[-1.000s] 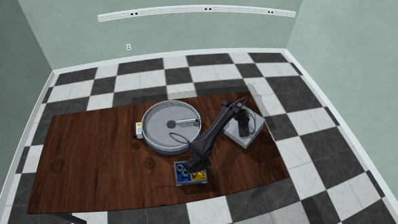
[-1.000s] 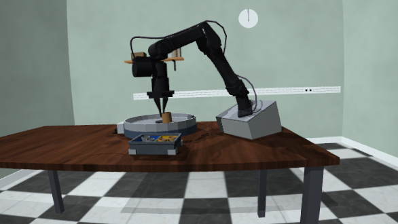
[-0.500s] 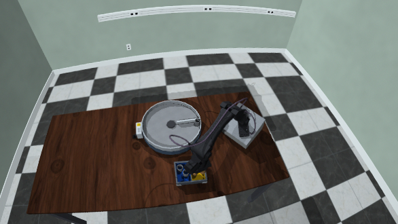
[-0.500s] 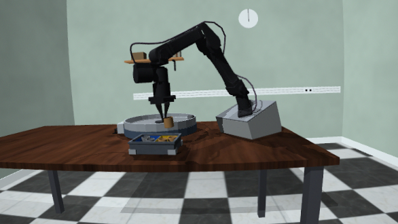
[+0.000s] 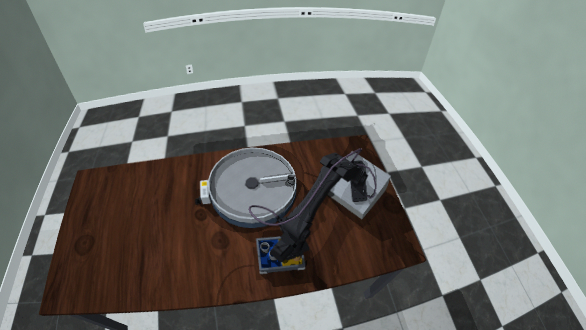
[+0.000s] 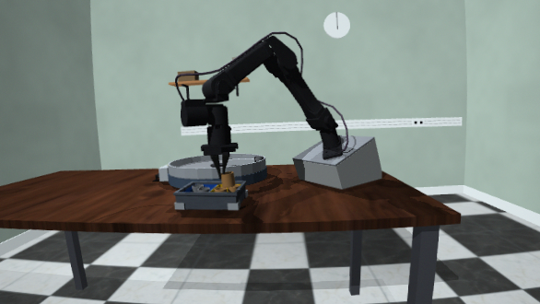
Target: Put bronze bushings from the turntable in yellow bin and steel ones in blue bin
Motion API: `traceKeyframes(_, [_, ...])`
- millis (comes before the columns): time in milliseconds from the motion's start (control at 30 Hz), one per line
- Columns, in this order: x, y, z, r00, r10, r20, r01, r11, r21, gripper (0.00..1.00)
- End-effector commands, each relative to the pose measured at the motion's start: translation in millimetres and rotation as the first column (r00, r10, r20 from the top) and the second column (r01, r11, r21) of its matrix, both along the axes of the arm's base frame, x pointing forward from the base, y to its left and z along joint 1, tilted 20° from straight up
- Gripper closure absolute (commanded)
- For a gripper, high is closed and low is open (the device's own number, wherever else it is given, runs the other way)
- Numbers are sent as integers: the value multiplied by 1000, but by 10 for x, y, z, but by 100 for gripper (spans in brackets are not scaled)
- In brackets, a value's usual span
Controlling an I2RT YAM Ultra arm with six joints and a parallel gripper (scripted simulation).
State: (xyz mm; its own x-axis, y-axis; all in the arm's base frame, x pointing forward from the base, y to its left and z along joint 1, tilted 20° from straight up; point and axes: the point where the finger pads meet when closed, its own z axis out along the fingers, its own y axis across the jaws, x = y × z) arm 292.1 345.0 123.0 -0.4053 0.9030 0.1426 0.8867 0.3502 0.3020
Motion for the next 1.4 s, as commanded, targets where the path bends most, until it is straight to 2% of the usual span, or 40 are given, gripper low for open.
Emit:
traceKeyframes(0, [62,-12,66,1000,-10,24,9,1000,19,100])
traceKeyframes(967, [41,-36,54,1000,-9,15,9,1000,8,100])
traceKeyframes(1133, [79,-14,-65,1000,-8,8,8,1000,0,100])
traceKeyframes(1233, [85,12,109,999,-5,34,4,999,33,100])
traceKeyframes(1367, [68,27,131,999,-1,32,0,1000,31,100])
